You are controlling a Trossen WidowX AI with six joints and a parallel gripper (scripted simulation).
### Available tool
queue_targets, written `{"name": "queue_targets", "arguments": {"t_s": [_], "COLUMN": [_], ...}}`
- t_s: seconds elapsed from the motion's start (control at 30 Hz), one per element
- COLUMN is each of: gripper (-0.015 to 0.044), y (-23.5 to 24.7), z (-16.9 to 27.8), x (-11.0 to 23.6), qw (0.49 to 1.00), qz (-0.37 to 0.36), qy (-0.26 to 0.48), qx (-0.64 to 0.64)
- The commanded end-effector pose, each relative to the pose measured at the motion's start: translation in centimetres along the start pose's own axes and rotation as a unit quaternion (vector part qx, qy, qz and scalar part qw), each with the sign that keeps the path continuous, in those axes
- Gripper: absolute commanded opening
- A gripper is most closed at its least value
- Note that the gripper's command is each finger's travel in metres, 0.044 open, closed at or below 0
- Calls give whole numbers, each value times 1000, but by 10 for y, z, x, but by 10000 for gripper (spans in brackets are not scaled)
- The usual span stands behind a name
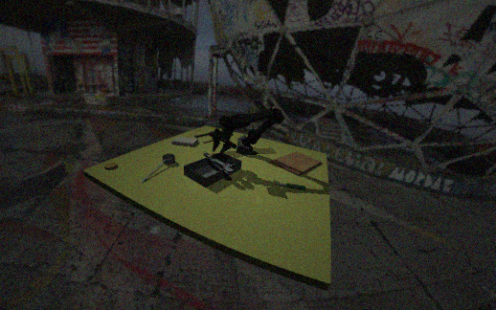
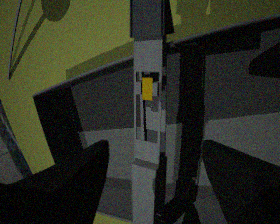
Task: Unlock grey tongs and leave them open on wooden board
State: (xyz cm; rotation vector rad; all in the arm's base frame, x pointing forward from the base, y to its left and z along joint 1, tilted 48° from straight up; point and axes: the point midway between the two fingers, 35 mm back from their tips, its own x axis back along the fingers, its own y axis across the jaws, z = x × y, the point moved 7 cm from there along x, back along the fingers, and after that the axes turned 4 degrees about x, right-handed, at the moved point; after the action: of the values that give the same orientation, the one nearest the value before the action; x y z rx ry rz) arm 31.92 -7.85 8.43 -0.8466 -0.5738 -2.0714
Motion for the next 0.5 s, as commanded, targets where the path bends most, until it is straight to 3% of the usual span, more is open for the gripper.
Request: {"name": "queue_targets", "arguments": {"t_s": [0.0,0.47], "gripper": [260,260], "y": [0,3], "z": [-1,-3], "x": [0,-11], "qw": [1000,1000], "qz": [-3,-3], "qy": [3,3], "qx": [12,12]}}
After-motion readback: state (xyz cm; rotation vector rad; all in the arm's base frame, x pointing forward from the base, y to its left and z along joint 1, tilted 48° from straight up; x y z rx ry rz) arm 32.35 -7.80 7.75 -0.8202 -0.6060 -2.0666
